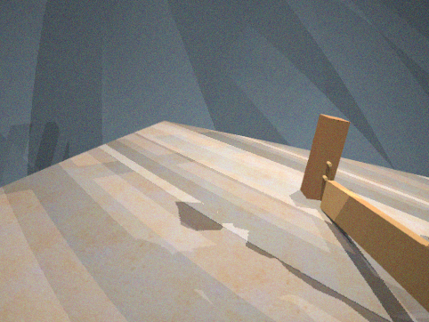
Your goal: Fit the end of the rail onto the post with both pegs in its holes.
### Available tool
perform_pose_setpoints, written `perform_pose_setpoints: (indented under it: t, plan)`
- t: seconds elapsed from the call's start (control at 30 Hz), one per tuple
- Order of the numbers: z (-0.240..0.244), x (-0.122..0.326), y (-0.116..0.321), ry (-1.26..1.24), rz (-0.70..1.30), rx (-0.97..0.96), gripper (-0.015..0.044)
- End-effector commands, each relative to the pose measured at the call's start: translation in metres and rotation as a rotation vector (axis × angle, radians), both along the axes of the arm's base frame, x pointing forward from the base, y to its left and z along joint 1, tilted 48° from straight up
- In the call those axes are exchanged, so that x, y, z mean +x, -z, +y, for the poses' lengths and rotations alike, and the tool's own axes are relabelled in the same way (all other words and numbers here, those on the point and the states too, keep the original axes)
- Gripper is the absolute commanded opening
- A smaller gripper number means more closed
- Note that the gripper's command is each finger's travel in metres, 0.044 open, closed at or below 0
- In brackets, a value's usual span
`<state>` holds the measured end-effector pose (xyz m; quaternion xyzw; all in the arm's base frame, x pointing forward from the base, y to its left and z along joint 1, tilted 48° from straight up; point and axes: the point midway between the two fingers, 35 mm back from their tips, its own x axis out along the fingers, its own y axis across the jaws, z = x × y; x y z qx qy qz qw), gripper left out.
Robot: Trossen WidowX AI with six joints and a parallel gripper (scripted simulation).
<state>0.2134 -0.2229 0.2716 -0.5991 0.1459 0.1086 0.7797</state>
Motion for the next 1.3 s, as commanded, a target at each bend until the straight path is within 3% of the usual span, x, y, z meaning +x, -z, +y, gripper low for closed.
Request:
perform_pose_setpoints:
  t: [0.0, 0.3, 0.63, 1.27]
  plan:
    - [0.008, 0.034, 0.063, -0.113, 0.130, 0.145, 0.0440]
    - [0.076, 0.076, 0.186, -0.377, 0.438, 0.362, 0.0440]
    - [0.159, 0.063, 0.280, -0.621, 0.756, 0.485, 0.0440]
    - [0.180, 0.064, 0.309, -0.674, 0.807, 0.490, 0.0440]
